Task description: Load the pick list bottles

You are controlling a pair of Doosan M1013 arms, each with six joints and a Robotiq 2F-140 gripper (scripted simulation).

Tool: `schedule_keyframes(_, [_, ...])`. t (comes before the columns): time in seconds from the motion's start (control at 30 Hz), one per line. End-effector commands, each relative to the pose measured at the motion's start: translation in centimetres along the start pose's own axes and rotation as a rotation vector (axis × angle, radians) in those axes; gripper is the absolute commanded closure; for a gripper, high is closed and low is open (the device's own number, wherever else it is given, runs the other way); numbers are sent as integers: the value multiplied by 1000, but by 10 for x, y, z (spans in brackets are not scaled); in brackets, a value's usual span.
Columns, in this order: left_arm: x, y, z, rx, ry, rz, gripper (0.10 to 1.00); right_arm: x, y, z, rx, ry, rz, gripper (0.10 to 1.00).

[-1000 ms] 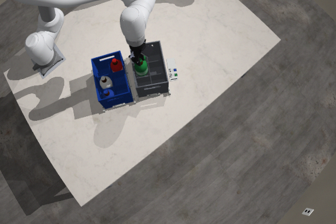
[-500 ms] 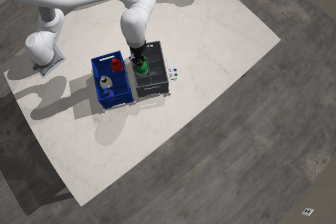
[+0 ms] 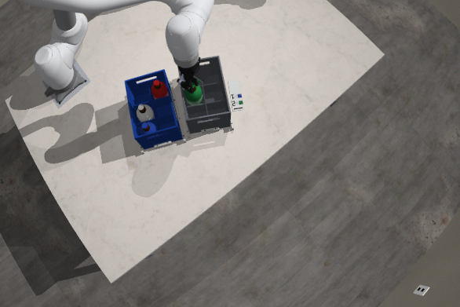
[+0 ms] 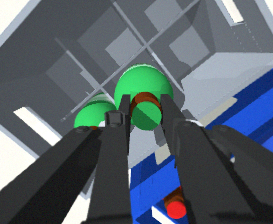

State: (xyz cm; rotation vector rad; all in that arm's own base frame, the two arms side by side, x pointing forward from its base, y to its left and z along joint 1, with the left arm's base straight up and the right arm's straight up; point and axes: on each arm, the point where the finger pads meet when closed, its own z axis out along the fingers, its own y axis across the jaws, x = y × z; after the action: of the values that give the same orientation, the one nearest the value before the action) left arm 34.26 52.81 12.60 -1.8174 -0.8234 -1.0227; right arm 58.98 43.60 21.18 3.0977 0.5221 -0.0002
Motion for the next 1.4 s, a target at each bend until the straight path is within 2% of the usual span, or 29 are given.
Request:
schedule_keyframes(0.0, [1, 0, 0, 0, 1, 0, 98, 0, 0, 2, 1, 1, 0, 999])
schedule_keyframes(1.37, [1, 0, 0, 0, 1, 0, 98, 0, 0, 24, 1, 1, 0, 999])
